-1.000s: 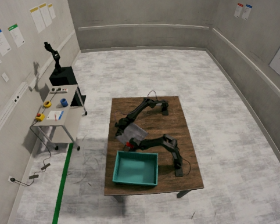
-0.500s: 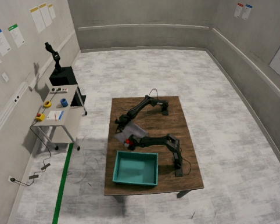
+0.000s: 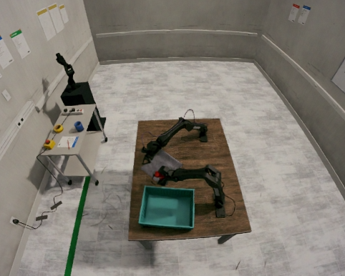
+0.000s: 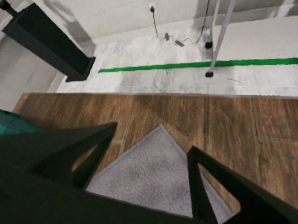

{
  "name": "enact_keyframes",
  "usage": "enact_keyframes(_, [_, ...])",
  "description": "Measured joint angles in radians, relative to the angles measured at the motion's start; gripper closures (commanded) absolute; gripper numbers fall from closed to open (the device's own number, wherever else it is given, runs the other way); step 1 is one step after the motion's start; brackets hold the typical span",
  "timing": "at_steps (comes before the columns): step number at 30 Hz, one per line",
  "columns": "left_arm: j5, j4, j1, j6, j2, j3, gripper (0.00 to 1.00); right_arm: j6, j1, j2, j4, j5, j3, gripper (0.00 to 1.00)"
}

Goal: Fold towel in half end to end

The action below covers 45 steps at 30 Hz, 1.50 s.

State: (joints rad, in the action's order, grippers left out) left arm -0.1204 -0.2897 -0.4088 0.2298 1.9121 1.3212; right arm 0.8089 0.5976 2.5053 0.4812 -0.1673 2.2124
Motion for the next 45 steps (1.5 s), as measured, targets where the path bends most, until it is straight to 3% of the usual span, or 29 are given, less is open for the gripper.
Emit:
enact_keyframes(11, [0.000, 0.000, 0.000, 0.000, 0.000, 0.000, 0.22, 0.000, 0.000, 0.000, 0.000, 0.000, 0.000, 0.16])
enact_keyframes(19, [-0.002, -0.002, 0.000, -0.002, 0.000, 0.000, 0.22, 0.002, -0.003, 0.064, 0.037, -0.001, 0.098, 0.16])
enact_keyframes(45, [-0.002, -0.003, 0.000, -0.002, 0.000, -0.002, 0.22, 0.002, -0.003, 0.064, 0.059, -0.001, 0.110, 0.16])
